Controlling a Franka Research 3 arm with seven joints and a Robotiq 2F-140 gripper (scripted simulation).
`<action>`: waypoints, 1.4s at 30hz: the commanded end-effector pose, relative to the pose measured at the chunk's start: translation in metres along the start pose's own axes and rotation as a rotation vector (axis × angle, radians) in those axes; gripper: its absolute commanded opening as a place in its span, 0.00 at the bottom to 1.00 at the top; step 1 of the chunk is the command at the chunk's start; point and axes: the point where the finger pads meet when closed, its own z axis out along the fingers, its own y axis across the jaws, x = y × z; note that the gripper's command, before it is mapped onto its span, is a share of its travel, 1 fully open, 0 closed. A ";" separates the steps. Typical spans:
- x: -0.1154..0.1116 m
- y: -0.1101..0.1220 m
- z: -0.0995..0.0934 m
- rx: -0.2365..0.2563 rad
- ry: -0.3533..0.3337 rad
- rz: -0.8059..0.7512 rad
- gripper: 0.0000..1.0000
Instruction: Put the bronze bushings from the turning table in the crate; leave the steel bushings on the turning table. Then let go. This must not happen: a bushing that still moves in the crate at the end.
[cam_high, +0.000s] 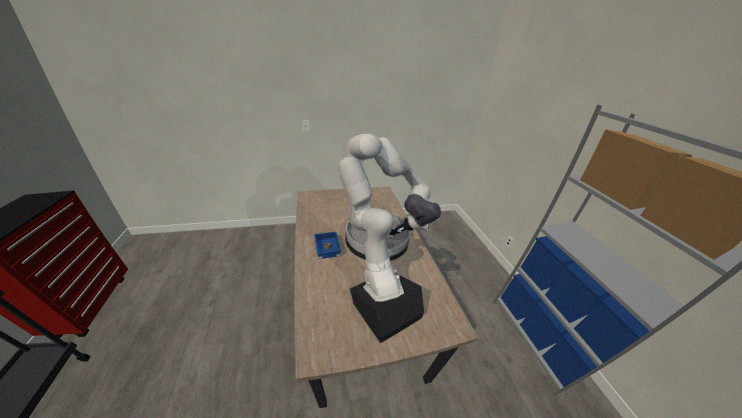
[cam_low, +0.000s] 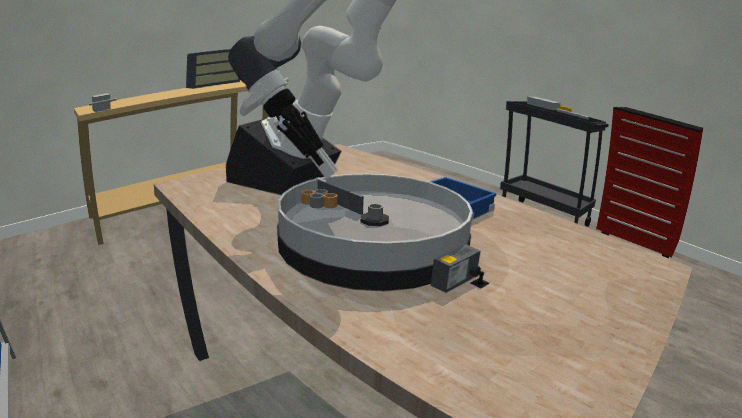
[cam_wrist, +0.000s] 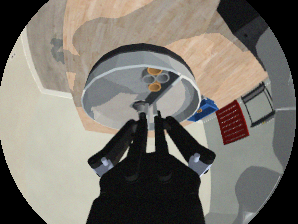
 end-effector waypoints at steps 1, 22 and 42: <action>-0.001 0.000 0.001 -0.001 -0.003 -0.003 0.06; 0.013 0.000 0.018 -0.001 -0.003 -0.003 0.06; 0.013 0.000 0.018 -0.001 -0.003 -0.003 0.06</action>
